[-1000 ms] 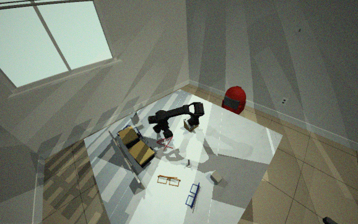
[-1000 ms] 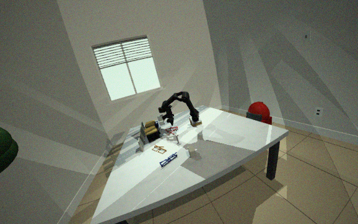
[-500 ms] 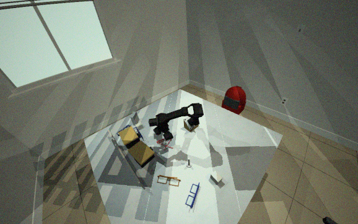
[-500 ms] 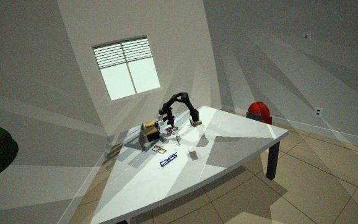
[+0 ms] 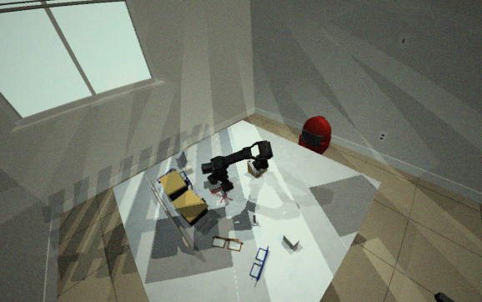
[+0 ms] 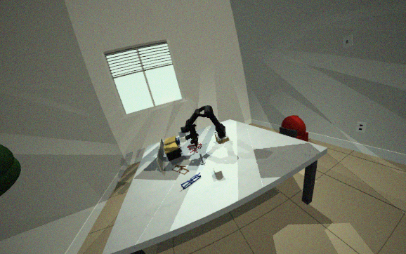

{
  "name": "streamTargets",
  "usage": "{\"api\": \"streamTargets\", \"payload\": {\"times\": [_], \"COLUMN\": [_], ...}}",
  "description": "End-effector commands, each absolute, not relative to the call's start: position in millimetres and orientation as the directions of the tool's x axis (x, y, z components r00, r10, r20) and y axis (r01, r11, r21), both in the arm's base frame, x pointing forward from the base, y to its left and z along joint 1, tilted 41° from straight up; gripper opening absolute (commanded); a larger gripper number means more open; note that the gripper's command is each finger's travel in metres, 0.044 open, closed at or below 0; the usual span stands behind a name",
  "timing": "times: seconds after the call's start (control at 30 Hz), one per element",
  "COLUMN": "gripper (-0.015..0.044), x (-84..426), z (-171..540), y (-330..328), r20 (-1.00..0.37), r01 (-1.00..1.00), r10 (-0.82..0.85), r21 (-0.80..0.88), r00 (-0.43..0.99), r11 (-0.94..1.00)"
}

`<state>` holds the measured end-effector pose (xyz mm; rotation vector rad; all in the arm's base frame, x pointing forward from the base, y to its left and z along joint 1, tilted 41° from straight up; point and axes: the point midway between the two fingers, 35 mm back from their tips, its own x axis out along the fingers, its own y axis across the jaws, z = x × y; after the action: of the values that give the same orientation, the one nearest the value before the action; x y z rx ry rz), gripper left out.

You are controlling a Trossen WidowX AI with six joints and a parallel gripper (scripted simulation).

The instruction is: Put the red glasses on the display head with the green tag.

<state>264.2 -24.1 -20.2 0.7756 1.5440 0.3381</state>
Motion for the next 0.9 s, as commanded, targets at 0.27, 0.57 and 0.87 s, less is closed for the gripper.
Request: {"api": "streamTargets", "payload": {"times": [0.27,0.57,0.87], "gripper": [0.0120,0.0093,0.0033], "x": [263.4,263.0,263.0], "z": [-25.0,-24.7,-24.7], "y": [-16.9,-16.2,-16.2], "r20": [-0.755,-0.758,-0.758], "r01": [0.278,0.276,0.276], "r10": [0.654,0.651,0.651], "r21": [0.637,0.634,0.634], "r00": [0.041,0.036,0.036], "r11": [0.719,0.722,0.722]}}
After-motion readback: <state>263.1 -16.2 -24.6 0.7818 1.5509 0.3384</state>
